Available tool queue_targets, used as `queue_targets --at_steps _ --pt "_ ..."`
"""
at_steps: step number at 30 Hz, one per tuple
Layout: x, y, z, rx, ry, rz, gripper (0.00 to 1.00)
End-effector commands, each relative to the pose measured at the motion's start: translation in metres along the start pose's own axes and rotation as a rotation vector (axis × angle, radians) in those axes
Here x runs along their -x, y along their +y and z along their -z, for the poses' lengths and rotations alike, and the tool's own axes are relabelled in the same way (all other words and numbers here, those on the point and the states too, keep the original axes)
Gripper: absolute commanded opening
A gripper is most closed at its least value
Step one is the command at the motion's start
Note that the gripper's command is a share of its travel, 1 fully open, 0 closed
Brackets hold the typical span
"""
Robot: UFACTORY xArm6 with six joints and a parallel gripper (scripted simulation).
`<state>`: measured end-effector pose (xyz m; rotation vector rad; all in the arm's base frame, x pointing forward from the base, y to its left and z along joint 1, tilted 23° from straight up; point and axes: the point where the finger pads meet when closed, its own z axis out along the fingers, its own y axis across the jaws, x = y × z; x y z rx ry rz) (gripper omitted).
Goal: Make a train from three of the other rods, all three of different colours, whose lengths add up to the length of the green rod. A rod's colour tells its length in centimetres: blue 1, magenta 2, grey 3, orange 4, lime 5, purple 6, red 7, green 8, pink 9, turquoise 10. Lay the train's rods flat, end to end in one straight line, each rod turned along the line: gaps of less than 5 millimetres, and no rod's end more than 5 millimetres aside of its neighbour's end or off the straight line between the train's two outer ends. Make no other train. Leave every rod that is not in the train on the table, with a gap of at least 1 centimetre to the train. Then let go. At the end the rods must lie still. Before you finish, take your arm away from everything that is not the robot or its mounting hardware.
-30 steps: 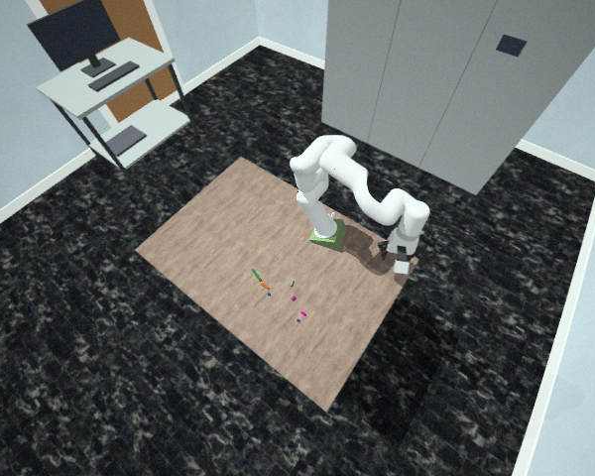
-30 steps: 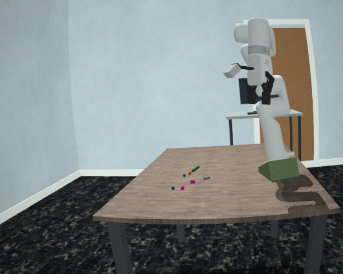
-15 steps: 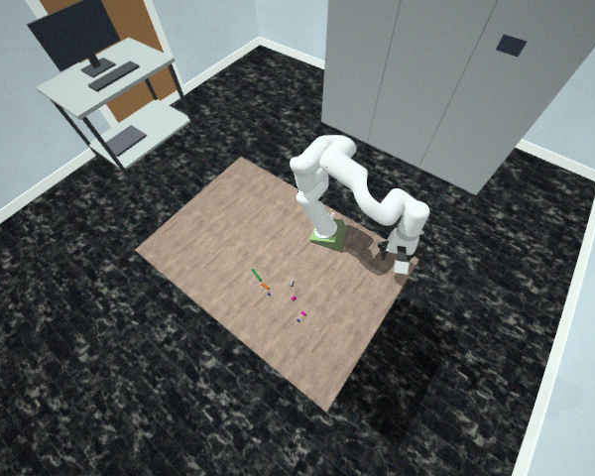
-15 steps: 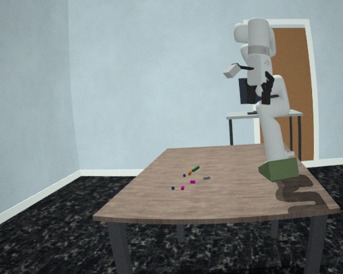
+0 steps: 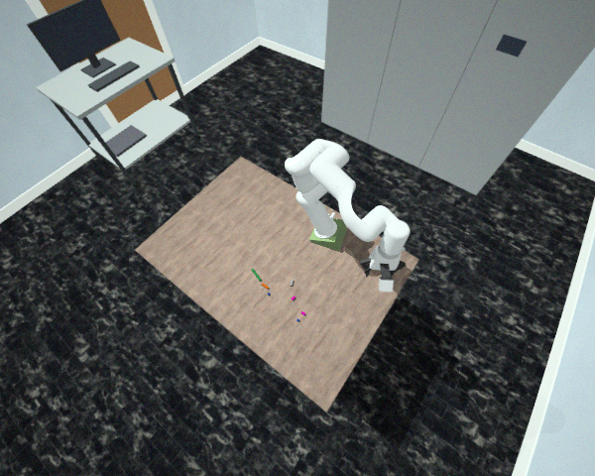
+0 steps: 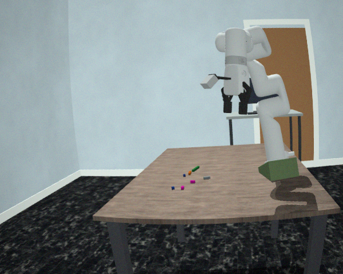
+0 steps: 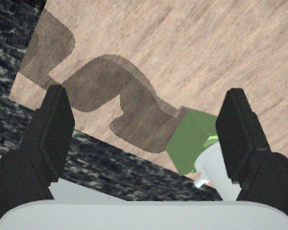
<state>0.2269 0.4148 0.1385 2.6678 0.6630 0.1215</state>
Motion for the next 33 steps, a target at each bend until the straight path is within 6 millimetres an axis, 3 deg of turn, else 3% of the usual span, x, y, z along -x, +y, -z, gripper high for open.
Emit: queue_targets --at_steps 1,13,15,16,30,32,33 --pt "-0.022 0.031 -0.016 -0.008 0.001 0.062 1.00" --pt "-0.054 0.112 -0.061 -0.004 -0.014 0.212 1.00" --pt "-0.054 0.112 -0.061 -0.004 -0.014 0.212 1.00" --pt "-0.059 0.132 -0.073 -0.004 -0.018 0.251 1.00" --pt "-0.063 0.228 -0.127 -0.006 -0.043 0.440 1.00" --pt "-0.063 0.228 -0.127 -0.006 -0.043 0.440 1.00" --pt "-0.060 0.249 -0.139 -0.008 -0.050 0.483 1.00"
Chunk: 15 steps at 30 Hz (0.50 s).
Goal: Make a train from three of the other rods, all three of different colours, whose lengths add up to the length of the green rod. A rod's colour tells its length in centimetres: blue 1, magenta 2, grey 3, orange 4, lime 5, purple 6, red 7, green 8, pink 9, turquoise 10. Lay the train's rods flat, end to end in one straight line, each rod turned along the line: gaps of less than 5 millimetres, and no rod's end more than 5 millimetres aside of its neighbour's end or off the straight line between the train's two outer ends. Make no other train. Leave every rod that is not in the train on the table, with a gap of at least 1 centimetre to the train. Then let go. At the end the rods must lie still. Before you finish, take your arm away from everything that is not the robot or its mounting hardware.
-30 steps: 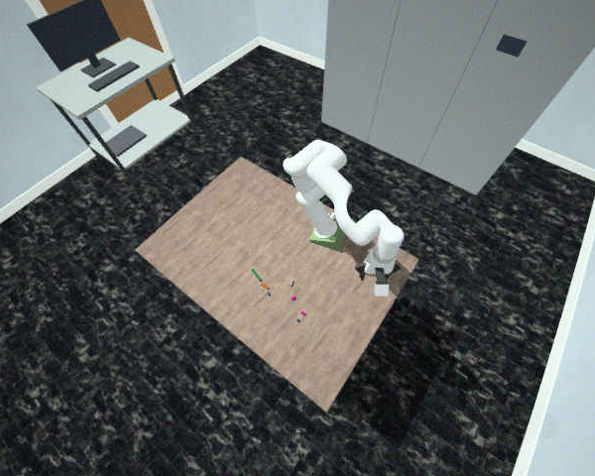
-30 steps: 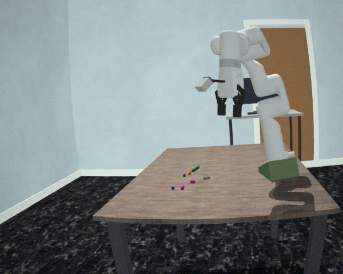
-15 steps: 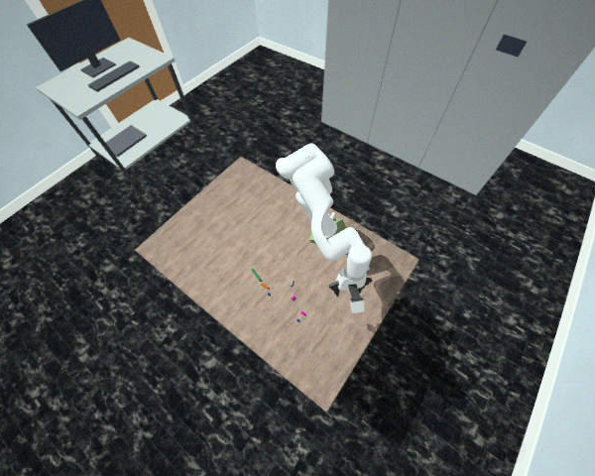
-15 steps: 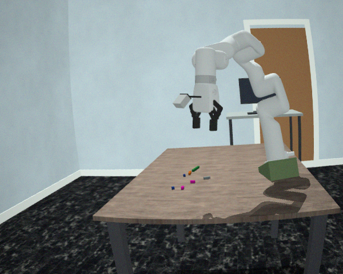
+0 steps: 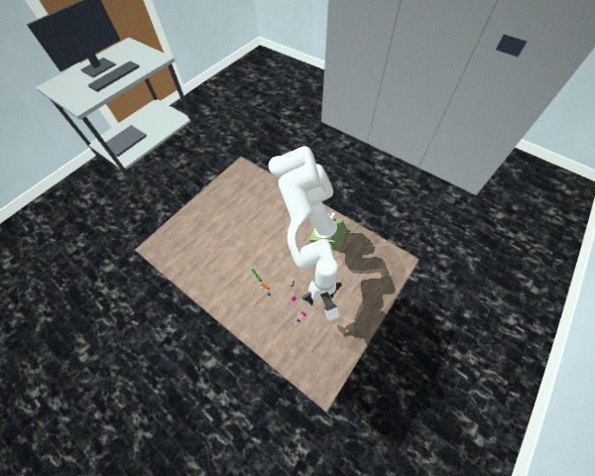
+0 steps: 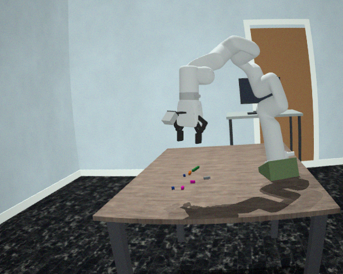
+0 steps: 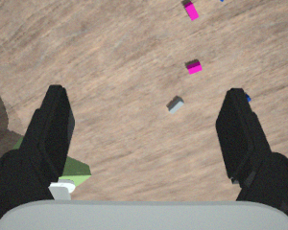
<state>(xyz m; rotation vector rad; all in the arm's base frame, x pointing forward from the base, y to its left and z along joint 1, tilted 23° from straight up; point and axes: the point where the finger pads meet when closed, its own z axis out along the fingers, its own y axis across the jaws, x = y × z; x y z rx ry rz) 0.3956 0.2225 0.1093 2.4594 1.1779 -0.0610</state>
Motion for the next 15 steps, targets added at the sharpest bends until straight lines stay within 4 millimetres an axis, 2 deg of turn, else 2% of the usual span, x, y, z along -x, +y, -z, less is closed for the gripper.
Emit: queue_targets --at_steps 1,12,15 --pt "0.014 0.033 -0.019 -0.008 0.002 0.079 1.00" --pt "0.063 0.089 -0.064 -0.022 -0.018 0.245 1.00" --pt "0.074 0.098 -0.072 -0.026 -0.021 0.278 1.00"
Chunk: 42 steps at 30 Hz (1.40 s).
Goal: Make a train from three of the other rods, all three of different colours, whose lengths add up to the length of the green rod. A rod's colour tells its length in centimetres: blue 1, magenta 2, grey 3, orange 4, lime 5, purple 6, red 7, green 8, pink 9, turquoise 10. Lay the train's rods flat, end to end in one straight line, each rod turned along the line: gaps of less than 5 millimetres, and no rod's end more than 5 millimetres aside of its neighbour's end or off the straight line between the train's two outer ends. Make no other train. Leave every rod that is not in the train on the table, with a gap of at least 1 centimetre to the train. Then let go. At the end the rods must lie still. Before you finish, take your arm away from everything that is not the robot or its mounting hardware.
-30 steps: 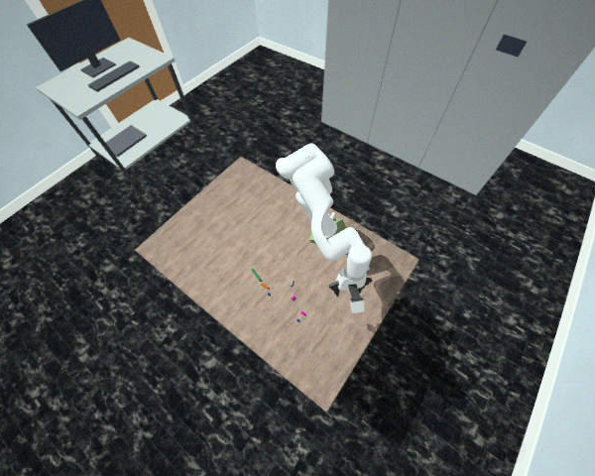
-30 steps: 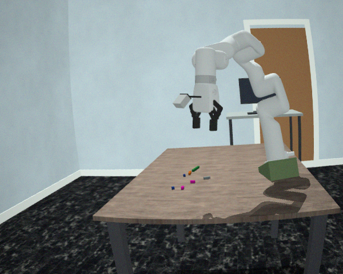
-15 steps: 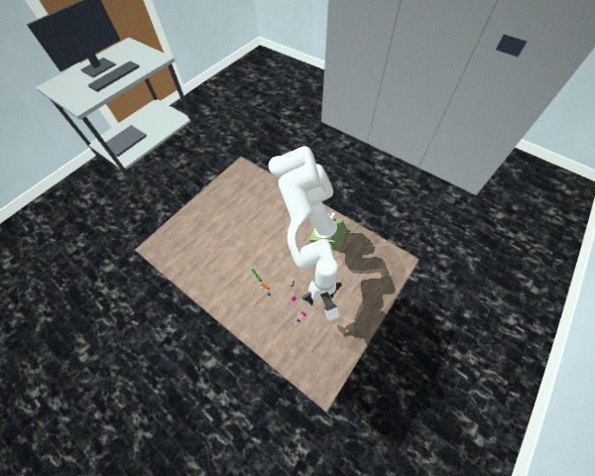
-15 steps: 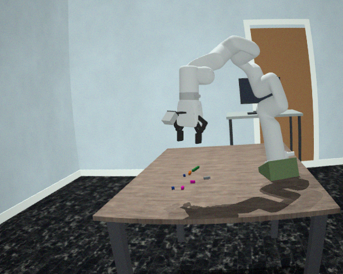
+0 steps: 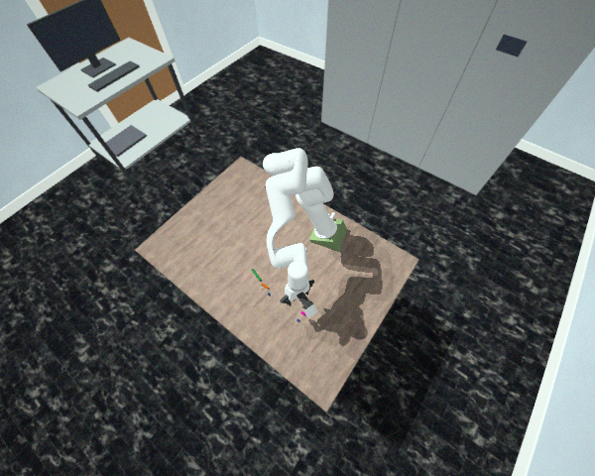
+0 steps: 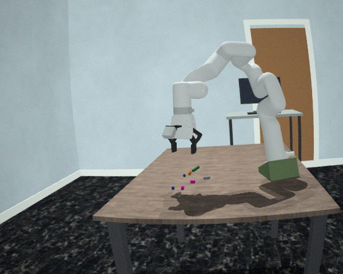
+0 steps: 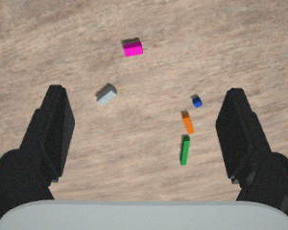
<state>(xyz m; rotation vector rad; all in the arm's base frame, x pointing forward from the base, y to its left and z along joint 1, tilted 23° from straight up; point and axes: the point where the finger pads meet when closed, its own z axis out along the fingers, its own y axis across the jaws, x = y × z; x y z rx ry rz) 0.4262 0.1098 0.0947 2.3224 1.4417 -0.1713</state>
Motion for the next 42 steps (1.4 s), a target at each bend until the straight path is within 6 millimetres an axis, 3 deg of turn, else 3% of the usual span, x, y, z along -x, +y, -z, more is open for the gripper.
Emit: queue_targets --at_steps 1,3,16,22,42 --pt "0.017 0.014 -0.012 -0.006 0.008 0.053 1.00" --pt "0.039 0.025 -0.027 -0.014 0.003 0.113 1.00" --pt "0.117 0.043 -0.073 -0.045 -0.007 0.314 1.00" --pt "0.126 0.044 -0.078 -0.049 -0.007 0.338 1.00" --pt "0.127 0.044 -0.079 -0.049 -0.007 0.339 1.00"
